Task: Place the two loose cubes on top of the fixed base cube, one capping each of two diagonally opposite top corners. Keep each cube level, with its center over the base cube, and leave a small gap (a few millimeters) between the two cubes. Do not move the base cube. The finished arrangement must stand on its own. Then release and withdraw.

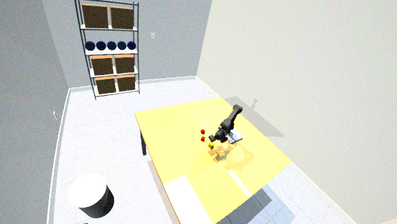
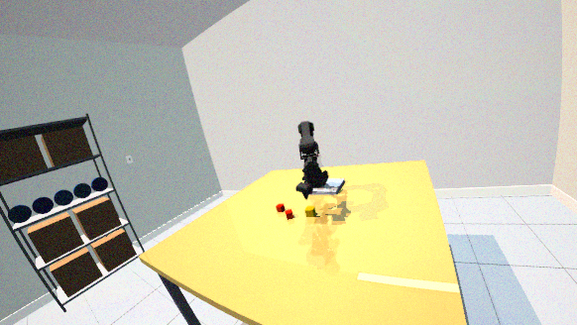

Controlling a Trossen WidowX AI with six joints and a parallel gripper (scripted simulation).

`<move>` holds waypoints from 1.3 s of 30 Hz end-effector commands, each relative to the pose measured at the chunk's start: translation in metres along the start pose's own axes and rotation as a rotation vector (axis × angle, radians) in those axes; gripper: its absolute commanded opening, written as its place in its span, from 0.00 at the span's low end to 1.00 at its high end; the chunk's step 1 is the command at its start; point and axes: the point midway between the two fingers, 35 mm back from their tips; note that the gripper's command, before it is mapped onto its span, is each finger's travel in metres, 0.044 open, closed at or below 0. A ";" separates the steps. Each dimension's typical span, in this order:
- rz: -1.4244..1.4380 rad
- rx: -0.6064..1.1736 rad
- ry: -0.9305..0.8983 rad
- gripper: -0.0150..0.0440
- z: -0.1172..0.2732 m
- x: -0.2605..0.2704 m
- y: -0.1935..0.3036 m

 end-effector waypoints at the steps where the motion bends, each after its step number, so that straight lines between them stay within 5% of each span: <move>1: -0.007 -0.025 -0.022 0.70 -0.002 -0.007 0.017; 32: -0.127 -0.244 -0.042 0.70 -0.021 -0.018 0.200; 39: -0.130 -0.248 -0.039 0.70 -0.048 -0.018 0.198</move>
Point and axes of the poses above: the point midway between the two fingers, 35 mm back from their tips, its own z axis back along the fingers, its own x axis across the jaws, y = z × x, and after that the axes turned 11 degrees about -z, right-handed
